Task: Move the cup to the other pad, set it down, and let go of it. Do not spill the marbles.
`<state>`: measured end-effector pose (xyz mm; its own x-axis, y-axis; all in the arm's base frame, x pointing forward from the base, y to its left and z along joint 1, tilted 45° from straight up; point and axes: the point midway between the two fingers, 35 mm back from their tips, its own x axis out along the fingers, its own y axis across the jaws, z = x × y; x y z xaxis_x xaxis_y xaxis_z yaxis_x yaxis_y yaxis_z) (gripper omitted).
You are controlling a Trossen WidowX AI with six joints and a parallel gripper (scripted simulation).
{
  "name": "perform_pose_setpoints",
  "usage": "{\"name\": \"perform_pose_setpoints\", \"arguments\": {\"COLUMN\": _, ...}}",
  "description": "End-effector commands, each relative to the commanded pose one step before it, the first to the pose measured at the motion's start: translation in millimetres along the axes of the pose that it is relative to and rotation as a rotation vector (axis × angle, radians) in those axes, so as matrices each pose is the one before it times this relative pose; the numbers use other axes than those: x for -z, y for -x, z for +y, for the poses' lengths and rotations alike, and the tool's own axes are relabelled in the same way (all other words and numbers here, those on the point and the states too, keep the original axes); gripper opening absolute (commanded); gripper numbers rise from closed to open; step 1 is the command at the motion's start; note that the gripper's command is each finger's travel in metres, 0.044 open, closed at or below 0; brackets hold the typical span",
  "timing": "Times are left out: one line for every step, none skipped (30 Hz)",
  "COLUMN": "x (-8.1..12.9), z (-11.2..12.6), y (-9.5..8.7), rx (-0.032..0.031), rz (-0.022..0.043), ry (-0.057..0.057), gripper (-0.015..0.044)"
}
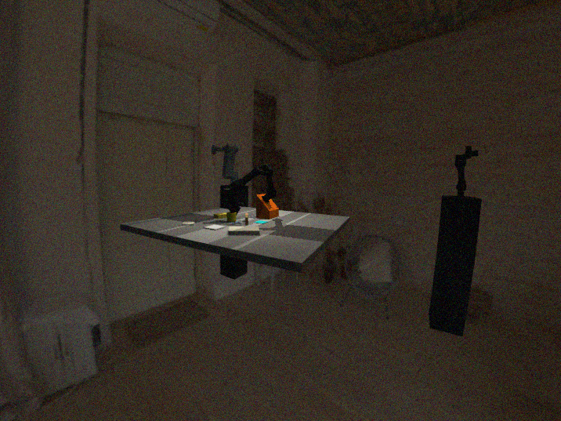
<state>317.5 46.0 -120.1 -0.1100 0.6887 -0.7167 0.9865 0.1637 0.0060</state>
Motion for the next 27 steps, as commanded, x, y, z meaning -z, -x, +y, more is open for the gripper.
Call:
{"name": "perform_pose_setpoints", "arguments": {"x": 0.06, "z": 0.26, "y": 0.28, "rx": -0.00048, "rz": -0.00022, "ry": 0.0011, "gripper": 0.0113}}
{"name": "perform_pose_setpoints", "arguments": {"x": 0.00, "z": 0.00, "y": 0.00, "rx": 0.00000, "rz": 0.00000, "ry": 0.0000, "gripper": 0.0107}}
{"name": "perform_pose_setpoints", "arguments": {"x": 0.00, "z": 0.00, "y": 0.00, "rx": 0.00000, "rz": 0.00000, "ry": 0.0000, "gripper": 0.0100}}
{"name": "perform_pose_setpoints", "arguments": {"x": 0.00, "z": 0.00, "y": 0.00, "rx": 0.00000, "rz": 0.00000, "ry": 0.0000, "gripper": 0.0093}}
{"name": "perform_pose_setpoints", "arguments": {"x": 0.00, "z": 0.00, "y": 0.00, "rx": 0.00000, "rz": 0.00000, "ry": 0.0000, "gripper": 0.0087}}
{"name": "perform_pose_setpoints", "arguments": {"x": 0.00, "z": 0.00, "y": 0.00, "rx": 0.00000, "rz": 0.00000, "ry": 0.0000, "gripper": 0.0080}}
{"name": "perform_pose_setpoints", "arguments": {"x": 0.00, "z": 0.00, "y": 0.00, "rx": 0.00000, "rz": 0.00000, "ry": 0.0000, "gripper": 0.0073}}
{"name": "perform_pose_setpoints", "arguments": {"x": 0.00, "z": 0.00, "y": 0.00, "rx": 0.00000, "rz": 0.00000, "ry": 0.0000, "gripper": 0.0067}}
{"name": "perform_pose_setpoints", "arguments": {"x": 0.00, "z": 0.00, "y": 0.00, "rx": 0.00000, "rz": 0.00000, "ry": 0.0000, "gripper": 0.0060}}
{"name": "perform_pose_setpoints", "arguments": {"x": 0.00, "z": 0.00, "y": 0.00, "rx": 0.00000, "rz": 0.00000, "ry": 0.0000, "gripper": 0.0053}}
{"name": "perform_pose_setpoints", "arguments": {"x": 0.00, "z": 0.00, "y": 0.00, "rx": 0.00000, "rz": 0.00000, "ry": 0.0000, "gripper": 0.0047}}
{"name": "perform_pose_setpoints", "arguments": {"x": 0.00, "z": 0.00, "y": 0.00, "rx": 0.00000, "rz": 0.00000, "ry": 0.0000, "gripper": 0.0040}}
{"name": "perform_pose_setpoints", "arguments": {"x": 0.00, "z": 0.00, "y": 0.00, "rx": 0.00000, "rz": 0.00000, "ry": 0.0000, "gripper": 0.0033}}
{"name": "perform_pose_setpoints", "arguments": {"x": 0.00, "z": 0.00, "y": 0.00, "rx": 0.00000, "rz": 0.00000, "ry": 0.0000, "gripper": 0.0027}}
{"name": "perform_pose_setpoints", "arguments": {"x": 0.00, "z": 0.00, "y": 0.00, "rx": 0.00000, "rz": 0.00000, "ry": 0.0000, "gripper": 0.0020}}
{"name": "perform_pose_setpoints", "arguments": {"x": 0.00, "z": 0.00, "y": 0.00, "rx": 0.00000, "rz": 0.00000, "ry": 0.0000, "gripper": 0.0013}}
{"name": "perform_pose_setpoints", "arguments": {"x": 0.00, "z": 0.00, "y": 0.00, "rx": 0.00000, "rz": 0.00000, "ry": 0.0000, "gripper": 0.0000}}
{"name": "perform_pose_setpoints", "arguments": {"x": -0.06, "z": 0.09, "y": 0.75, "rx": -0.00006, "rz": -0.00009, "ry": -0.0001, "gripper": 0.0000}}
{"name": "perform_pose_setpoints", "arguments": {"x": -0.11, "z": 0.16, "y": 1.43, "rx": -0.00011, "rz": -0.00017, "ry": -0.0001, "gripper": 0.0000}}
{"name": "perform_pose_setpoints", "arguments": {"x": -0.15, "z": 0.24, "y": 2.14, "rx": -0.00017, "rz": -0.00024, "ry": -0.0002, "gripper": 0.0000}}
{"name": "perform_pose_setpoints", "arguments": {"x": -0.19, "z": 0.29, "y": 2.89, "rx": -0.00022, "rz": -0.00029, "ry": -0.0002, "gripper": 0.0000}}
{"name": "perform_pose_setpoints", "arguments": {"x": -0.19, "z": 0.30, "y": 3.44, "rx": -0.00024, "rz": -0.00031, "ry": -0.0002, "gripper": 0.0000}}
{"name": "perform_pose_setpoints", "arguments": {"x": -0.17, "z": 0.28, "y": 3.95, "rx": -0.00026, "rz": -0.00031, "ry": -0.0003, "gripper": 0.0000}}
{"name": "perform_pose_setpoints", "arguments": {"x": -0.14, "z": 0.23, "y": 4.27, "rx": -0.00026, "rz": -0.00027, "ry": -0.0003, "gripper": 0.0000}}
{"name": "perform_pose_setpoints", "arguments": {"x": -0.11, "z": 0.17, "y": 4.39, "rx": -0.00025, "rz": -0.00022, "ry": -0.0003, "gripper": 0.0000}}
{"name": "perform_pose_setpoints", "arguments": {"x": -0.09, "z": 0.11, "y": 4.43, "rx": -0.00024, "rz": -0.00016, "ry": -0.0003, "gripper": 0.0000}}
{"name": "perform_pose_setpoints", "arguments": {"x": -0.08, "z": 0.07, "y": 4.46, "rx": -0.00023, "rz": -0.00010, "ry": -0.0003, "gripper": 0.0000}}
